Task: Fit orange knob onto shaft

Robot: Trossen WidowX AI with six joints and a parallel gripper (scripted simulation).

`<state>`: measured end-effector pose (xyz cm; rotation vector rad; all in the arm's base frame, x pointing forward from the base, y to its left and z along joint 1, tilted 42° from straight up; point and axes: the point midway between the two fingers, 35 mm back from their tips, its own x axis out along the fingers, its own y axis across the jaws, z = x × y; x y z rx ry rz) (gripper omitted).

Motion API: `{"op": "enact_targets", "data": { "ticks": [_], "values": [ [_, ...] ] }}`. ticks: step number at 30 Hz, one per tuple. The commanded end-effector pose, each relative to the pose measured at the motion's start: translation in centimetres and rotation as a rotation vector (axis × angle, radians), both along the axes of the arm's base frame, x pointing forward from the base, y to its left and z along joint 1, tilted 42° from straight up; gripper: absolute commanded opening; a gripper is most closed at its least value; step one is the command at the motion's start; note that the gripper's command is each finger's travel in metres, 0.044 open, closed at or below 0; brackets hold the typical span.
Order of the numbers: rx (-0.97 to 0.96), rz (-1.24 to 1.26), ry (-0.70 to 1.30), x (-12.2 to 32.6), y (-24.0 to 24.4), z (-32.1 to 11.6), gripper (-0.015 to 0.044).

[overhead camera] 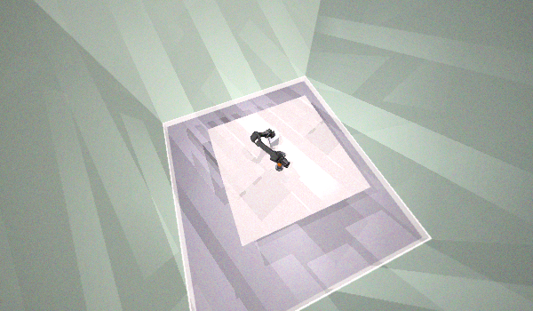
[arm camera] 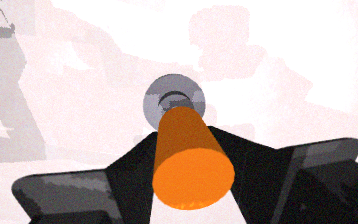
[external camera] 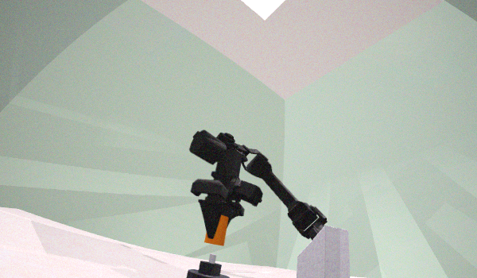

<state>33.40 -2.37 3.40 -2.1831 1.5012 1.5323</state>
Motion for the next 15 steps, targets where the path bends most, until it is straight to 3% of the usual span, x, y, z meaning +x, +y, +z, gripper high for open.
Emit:
{"op": "enact_targets", "data": {
  "ticks": [1, 15],
  "values": [
    [-0.005, 0.001, 0.006, -0.06, -0.8, -0.76, 0.0],
    [-0.006, -0.001, 0.004, 0.0, -1.37, -1.39, 0.0]
  ]
}}
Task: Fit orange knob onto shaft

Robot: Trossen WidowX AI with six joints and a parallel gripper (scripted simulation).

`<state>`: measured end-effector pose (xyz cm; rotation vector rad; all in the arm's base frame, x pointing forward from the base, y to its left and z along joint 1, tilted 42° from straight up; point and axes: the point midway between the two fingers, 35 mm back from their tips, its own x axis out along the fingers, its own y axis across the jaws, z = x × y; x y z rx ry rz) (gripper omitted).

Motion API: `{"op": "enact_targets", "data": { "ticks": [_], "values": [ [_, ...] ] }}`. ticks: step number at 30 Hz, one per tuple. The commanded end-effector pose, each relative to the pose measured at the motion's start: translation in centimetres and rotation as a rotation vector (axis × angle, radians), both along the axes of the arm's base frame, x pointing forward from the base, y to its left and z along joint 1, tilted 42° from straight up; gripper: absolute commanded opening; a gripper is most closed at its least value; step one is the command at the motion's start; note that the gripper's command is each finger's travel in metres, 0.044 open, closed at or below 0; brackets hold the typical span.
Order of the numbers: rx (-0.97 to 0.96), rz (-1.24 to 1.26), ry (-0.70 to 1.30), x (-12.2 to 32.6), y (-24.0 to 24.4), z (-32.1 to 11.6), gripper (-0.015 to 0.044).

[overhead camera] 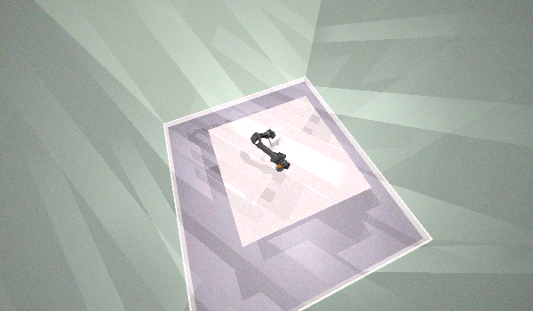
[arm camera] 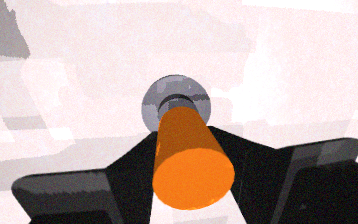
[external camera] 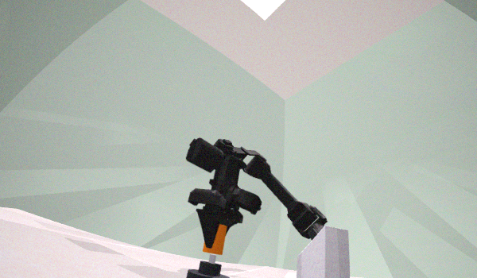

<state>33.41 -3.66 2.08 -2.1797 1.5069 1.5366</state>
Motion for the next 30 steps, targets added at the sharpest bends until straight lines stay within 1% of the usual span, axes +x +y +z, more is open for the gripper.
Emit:
{"op": "enact_targets", "data": {
  "ticks": [1, 30],
  "values": [
    [-0.004, 0.002, -0.001, 0.0, -0.1, -0.1, 0.0],
    [-0.004, 0.0, -0.002, -0.1, -1.4, -1.5, 0.0]
  ]
}}
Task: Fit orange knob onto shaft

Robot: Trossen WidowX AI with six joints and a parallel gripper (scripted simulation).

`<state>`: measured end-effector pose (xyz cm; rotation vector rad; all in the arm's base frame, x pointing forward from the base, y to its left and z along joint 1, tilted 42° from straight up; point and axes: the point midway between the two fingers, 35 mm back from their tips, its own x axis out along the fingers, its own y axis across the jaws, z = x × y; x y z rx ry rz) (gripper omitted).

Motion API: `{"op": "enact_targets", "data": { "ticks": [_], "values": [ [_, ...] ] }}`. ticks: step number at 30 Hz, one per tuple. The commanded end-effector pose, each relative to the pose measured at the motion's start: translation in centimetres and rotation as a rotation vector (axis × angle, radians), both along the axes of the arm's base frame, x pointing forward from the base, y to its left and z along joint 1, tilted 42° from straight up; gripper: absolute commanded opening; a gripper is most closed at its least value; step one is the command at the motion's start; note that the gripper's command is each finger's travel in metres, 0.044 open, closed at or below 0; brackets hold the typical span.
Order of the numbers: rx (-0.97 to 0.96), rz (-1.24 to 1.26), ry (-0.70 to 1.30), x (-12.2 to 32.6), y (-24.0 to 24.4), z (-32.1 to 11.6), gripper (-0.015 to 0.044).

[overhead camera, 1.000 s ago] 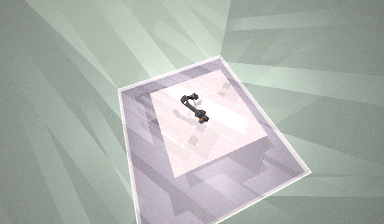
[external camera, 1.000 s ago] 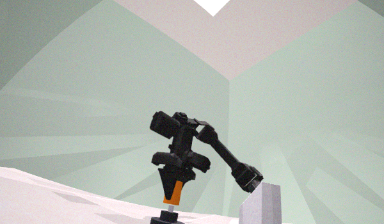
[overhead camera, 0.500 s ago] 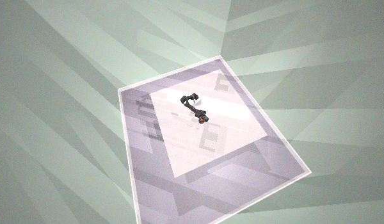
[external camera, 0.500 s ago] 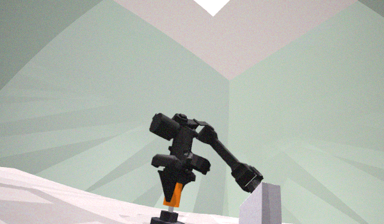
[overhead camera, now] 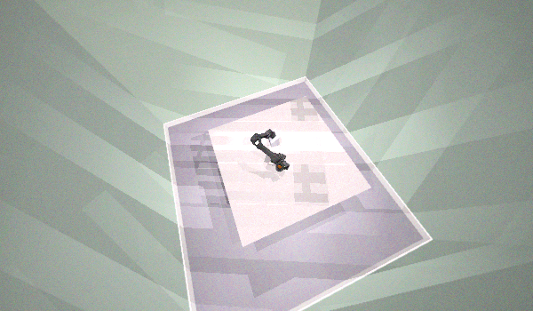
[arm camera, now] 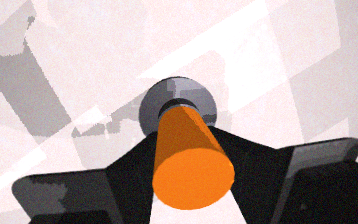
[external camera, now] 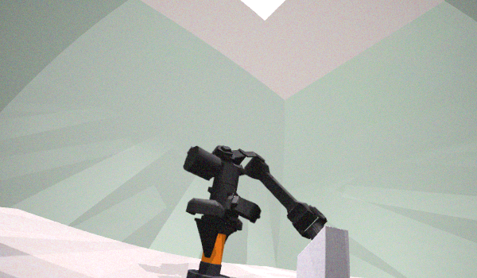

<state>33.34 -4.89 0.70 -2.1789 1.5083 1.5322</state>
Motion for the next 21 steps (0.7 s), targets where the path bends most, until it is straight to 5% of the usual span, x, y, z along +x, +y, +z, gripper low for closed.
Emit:
{"op": "enact_targets", "data": {
  "ticks": [1, 7, 21],
  "values": [
    [0.0, 0.0, 0.0, 0.0, 0.0, 0.0, 0.0],
    [0.0, 0.0, 0.0, 0.0, 0.0, 0.0, 0.0],
    [0.0, 0.0, 0.0, 0.0, 0.0, 0.0, 0.0367]
  ]
}}
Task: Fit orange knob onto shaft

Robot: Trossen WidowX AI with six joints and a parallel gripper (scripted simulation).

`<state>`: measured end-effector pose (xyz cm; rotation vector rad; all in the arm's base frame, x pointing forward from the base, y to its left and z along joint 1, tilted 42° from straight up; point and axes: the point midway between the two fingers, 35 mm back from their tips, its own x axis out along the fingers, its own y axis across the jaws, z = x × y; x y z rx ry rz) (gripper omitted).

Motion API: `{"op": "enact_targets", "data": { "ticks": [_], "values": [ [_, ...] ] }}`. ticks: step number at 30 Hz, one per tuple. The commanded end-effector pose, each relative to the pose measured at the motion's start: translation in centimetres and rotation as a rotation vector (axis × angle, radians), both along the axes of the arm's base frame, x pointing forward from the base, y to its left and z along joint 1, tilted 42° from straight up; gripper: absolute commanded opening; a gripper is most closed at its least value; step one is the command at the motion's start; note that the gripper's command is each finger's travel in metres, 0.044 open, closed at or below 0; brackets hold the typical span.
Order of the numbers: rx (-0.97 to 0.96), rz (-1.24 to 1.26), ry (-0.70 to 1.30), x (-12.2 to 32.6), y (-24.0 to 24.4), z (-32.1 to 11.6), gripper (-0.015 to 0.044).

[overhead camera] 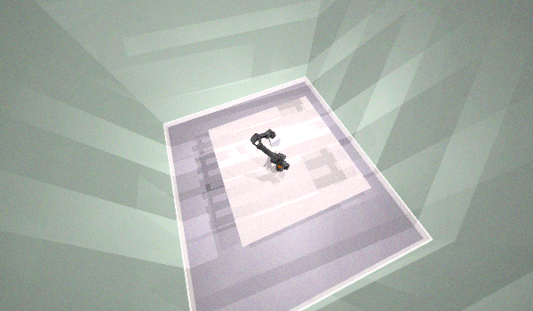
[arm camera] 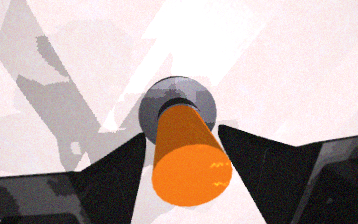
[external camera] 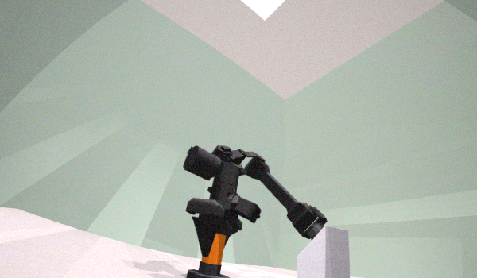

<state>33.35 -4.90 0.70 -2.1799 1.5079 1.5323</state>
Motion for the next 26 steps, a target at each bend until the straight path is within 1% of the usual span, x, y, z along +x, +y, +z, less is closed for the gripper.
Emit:
{"op": "enact_targets", "data": {
  "ticks": [1, 3, 9, 10, 13, 15, 26],
  "values": [
    [0.0, -0.001, 0.0, 0.0, 0.0, 0.0, 0.0394],
    [0.0, -0.001, 0.0, 0.0, 0.0, 0.0, 0.044],
    [0.001, -0.001, 0.0, 0.0, 0.2, 0.2, 0.044],
    [0.002, 0.0, 0.0, 0.2, 0.9, 0.9, 0.044],
    [0.006, 0.0, 0.0, 0.2, 4.6, 4.9, 0.044],
    [0.004, 0.0, 0.001, -0.1, 6.2, 6.9, 0.044],
    [0.004, 0.0, 0.001, 0.2, 6.5, 7.1, 0.044]
  ]
}}
